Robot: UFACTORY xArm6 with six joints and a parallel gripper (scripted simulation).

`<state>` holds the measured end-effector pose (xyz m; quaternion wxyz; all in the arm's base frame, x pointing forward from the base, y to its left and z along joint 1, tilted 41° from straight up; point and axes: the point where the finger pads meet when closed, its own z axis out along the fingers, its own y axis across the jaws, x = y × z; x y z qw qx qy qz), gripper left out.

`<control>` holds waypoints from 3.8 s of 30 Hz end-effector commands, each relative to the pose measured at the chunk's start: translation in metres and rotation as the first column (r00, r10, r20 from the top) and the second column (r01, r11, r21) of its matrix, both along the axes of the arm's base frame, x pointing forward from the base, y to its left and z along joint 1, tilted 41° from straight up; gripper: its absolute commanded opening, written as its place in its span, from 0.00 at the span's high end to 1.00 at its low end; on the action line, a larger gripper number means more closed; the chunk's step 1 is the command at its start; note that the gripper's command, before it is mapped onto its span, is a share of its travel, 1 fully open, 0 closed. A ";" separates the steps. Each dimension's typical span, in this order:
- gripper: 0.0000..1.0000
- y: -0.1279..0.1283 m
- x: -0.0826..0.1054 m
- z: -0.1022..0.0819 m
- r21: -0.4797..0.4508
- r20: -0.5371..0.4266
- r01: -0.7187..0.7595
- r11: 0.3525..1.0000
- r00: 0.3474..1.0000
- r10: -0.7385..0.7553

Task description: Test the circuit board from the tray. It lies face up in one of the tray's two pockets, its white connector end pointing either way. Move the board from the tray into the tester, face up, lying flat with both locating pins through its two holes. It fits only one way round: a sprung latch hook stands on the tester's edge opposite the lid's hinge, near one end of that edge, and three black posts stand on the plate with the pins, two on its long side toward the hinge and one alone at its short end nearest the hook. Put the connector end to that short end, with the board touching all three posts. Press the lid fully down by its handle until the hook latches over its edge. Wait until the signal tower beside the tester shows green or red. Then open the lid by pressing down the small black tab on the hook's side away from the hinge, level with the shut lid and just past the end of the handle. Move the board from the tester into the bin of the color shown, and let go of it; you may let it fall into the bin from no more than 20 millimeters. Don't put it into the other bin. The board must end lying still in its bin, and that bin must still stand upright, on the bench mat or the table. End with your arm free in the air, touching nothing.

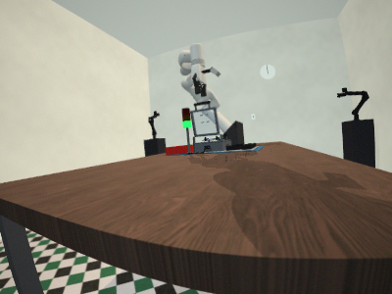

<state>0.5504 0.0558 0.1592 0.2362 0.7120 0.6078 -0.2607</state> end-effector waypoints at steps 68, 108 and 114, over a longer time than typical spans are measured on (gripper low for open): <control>0.00 -0.005 -0.134 -0.030 0.002 0.004 -0.002 1.000 1.000 0.002; 0.00 -0.109 -0.147 -0.151 0.002 0.004 -0.002 1.000 1.000 0.002; 0.00 -0.109 -0.147 -0.151 0.002 0.004 -0.002 1.000 1.000 0.002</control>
